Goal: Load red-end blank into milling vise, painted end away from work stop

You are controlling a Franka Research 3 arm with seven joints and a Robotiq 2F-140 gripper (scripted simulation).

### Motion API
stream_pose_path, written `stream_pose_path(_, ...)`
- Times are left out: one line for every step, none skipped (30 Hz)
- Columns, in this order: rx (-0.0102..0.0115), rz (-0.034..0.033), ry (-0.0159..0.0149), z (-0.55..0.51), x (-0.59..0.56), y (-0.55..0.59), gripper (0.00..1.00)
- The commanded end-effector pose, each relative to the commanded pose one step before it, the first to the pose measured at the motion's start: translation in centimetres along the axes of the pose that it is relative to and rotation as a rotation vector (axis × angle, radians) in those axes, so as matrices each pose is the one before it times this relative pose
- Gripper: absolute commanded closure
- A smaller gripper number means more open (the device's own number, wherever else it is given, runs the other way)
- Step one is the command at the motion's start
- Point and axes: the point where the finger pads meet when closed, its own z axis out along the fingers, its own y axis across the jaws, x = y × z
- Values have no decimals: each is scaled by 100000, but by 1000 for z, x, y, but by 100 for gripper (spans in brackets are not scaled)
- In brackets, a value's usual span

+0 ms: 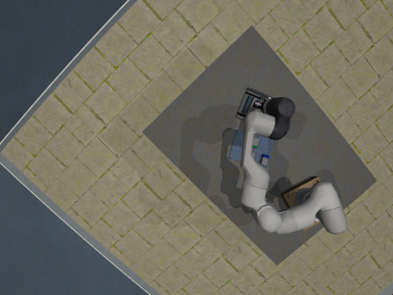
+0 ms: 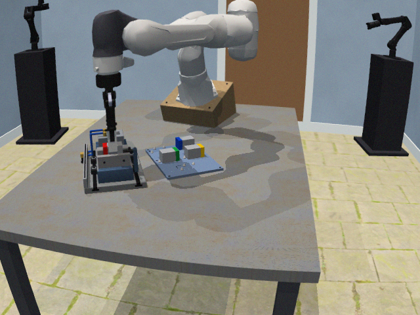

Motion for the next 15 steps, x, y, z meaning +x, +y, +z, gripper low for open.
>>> stream_pose_path(-270,344,-196,-323,-97,108,100)
stream_pose_path(0,0,0,0,0,0,100)
stream_pose_path(0,0,0,0,0,0,100)
stream_pose_path(0,0,0,0,0,0,100)
stream_pose_path(0,0,0,0,0,0,100)
stream_pose_path(0,0,0,0,0,0,100)
stream_pose_path(0,0,0,0,0,0,100)
stream_pose_path(0,0,0,0,0,0,100)
stream_pose_path(0,0,0,0,0,0,100)
stream_pose_path(0,0,0,0,0,0,100)
stream_pose_path(0,0,0,0,0,0,100)
stream_pose_path(0,0,0,0,0,0,100)
stream_pose_path(192,-267,158,240,70,-86,100)
stream_pose_path(-48,67,-40,-61,-22,17,100)
stream_pose_path(-48,67,-40,-61,-22,17,100)
